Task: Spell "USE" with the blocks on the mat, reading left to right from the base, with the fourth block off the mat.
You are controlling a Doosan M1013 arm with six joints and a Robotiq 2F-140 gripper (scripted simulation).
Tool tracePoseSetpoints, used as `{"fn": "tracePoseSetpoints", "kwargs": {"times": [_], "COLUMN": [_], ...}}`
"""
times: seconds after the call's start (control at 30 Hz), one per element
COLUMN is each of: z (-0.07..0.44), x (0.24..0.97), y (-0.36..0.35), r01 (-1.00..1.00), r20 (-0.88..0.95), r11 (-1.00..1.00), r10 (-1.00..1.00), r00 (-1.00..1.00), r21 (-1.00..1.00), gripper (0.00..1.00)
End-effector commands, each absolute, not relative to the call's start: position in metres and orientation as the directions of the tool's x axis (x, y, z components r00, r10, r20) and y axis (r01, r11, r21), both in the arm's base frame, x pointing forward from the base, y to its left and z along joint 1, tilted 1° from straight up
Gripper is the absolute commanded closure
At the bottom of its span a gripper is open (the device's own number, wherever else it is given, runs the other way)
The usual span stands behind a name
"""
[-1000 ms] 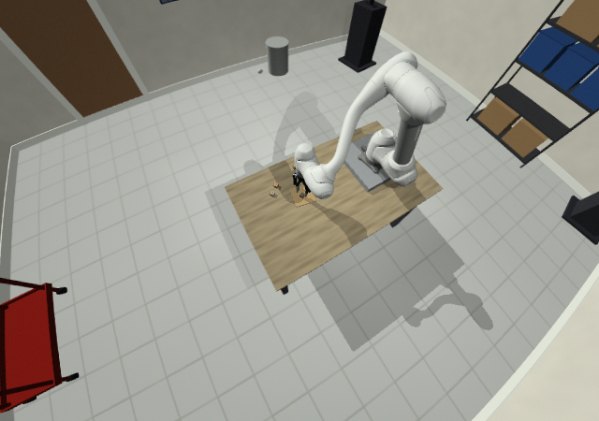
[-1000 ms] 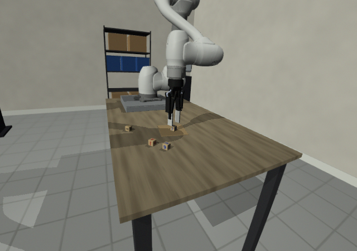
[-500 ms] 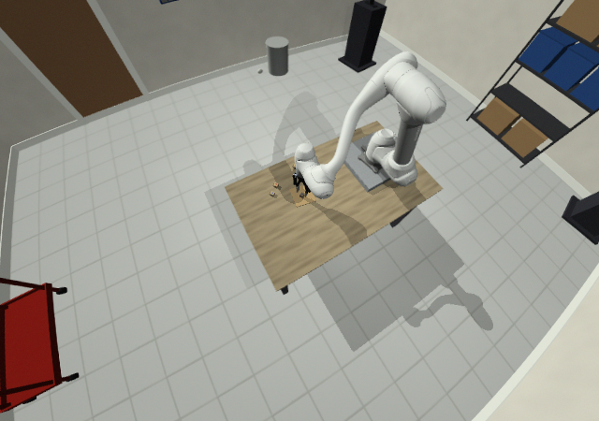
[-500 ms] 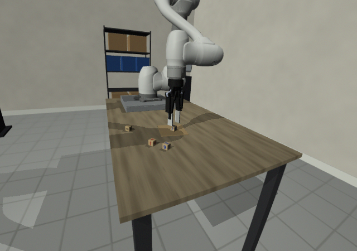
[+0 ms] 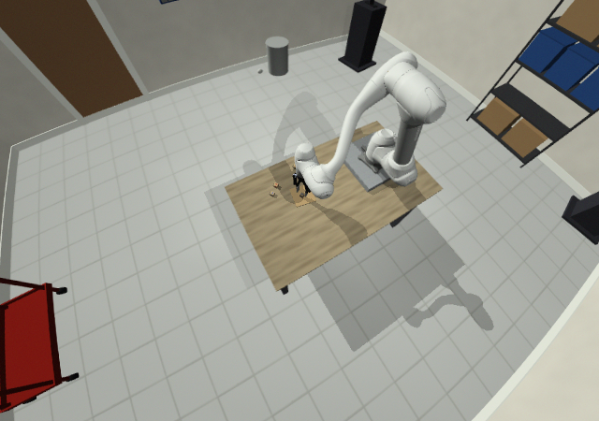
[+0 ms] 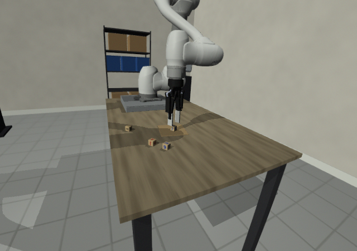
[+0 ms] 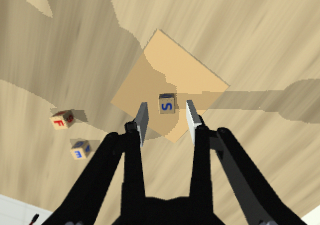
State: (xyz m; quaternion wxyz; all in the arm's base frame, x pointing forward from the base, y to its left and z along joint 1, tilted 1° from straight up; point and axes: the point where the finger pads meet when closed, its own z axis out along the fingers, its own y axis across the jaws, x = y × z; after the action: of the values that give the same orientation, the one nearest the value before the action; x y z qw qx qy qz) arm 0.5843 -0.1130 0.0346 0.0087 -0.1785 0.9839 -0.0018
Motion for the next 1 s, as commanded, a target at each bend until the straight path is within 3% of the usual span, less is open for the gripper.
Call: {"fn": "tracePoseSetpoints", "kwargs": {"times": [0.0, 0.97], "z": [0.033, 0.003], "x": [0.582, 0.583], "y": [-0.115, -0.115], "r01": [-0.353, -0.353], "r20": [-0.017, -0.017], "r11": [0.936, 0.936], "r10": [-0.353, -0.353], "r00": [-0.935, -0.935], "r21": [-0.008, -0.008], "gripper": [0.63, 0.63]}}
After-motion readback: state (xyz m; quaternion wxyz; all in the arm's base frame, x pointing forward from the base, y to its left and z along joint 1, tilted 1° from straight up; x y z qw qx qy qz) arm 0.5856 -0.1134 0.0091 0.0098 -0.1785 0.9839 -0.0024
